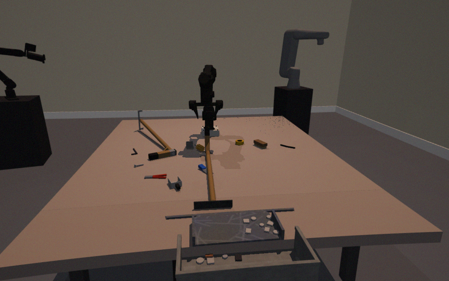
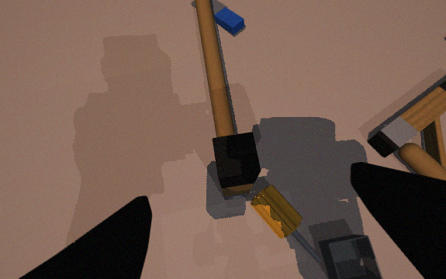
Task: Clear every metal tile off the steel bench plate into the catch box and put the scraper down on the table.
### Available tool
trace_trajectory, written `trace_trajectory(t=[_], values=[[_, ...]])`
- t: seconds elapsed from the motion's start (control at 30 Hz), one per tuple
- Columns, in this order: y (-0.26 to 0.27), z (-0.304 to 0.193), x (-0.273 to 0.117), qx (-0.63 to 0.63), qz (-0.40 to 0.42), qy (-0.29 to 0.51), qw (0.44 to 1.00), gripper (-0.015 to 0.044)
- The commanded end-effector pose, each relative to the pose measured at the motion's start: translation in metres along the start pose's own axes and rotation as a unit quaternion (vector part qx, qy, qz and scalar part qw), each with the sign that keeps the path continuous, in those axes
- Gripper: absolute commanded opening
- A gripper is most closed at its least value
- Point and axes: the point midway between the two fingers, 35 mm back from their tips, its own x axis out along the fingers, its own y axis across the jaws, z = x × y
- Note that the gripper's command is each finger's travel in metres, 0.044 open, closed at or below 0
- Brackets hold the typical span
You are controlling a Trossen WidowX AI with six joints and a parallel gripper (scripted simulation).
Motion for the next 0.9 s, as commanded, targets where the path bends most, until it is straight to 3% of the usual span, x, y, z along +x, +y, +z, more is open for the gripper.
trace_trajectory(t=[0.0, 0.87], values=[[0.001, 0.001, -0.003, -0.003, 0.003, -0.001, 1.000, 0.0440], [0.000, -0.021, 0.042, -0.003, 0.003, -0.002, 1.000, 0.0440]])
